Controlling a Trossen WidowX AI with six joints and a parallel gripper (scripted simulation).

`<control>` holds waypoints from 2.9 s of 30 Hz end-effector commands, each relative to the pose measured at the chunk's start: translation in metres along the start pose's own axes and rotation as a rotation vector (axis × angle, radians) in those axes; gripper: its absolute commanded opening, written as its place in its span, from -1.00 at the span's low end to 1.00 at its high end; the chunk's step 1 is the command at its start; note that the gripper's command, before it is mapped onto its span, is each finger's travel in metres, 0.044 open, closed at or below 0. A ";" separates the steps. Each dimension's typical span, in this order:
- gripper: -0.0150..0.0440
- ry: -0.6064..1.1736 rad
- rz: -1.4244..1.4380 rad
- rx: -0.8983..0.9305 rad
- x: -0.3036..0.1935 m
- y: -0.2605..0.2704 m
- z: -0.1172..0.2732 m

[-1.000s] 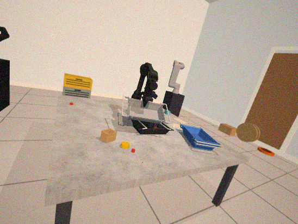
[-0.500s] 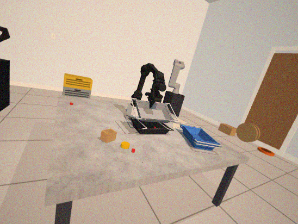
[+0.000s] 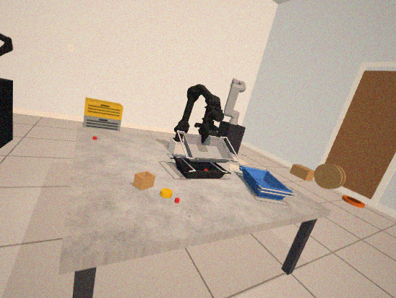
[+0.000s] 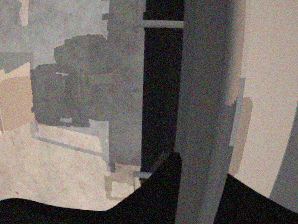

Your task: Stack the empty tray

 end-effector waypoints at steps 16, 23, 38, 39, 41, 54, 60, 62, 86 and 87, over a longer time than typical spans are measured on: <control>-0.49 0.009 0.004 -0.022 0.000 -0.001 0.005; -0.49 0.009 0.004 -0.022 -0.002 0.000 0.005; -0.49 0.009 0.004 -0.022 -0.002 0.000 0.001; -0.49 0.009 0.004 -0.022 -0.002 0.000 -0.001; -0.49 0.009 0.004 -0.022 -0.002 0.000 -0.004; -0.49 0.009 0.004 -0.021 -0.001 0.001 -0.025; -0.49 0.009 0.004 -0.021 0.000 0.002 -0.033; -0.49 0.009 0.004 -0.021 0.000 0.003 -0.034; -0.49 0.009 0.004 -0.020 0.004 0.018 -0.055; -0.49 0.009 0.004 -0.020 0.004 0.018 -0.056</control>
Point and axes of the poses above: the point midway between the two fingers, 35 mm back from their tips, its own z axis back along the fingers, its own y axis across the jaws, x = y × z, the point moved 5 cm from there along z, back along the fingers, and after that the axes turned 14 degrees about z, right-handed, at the moved point
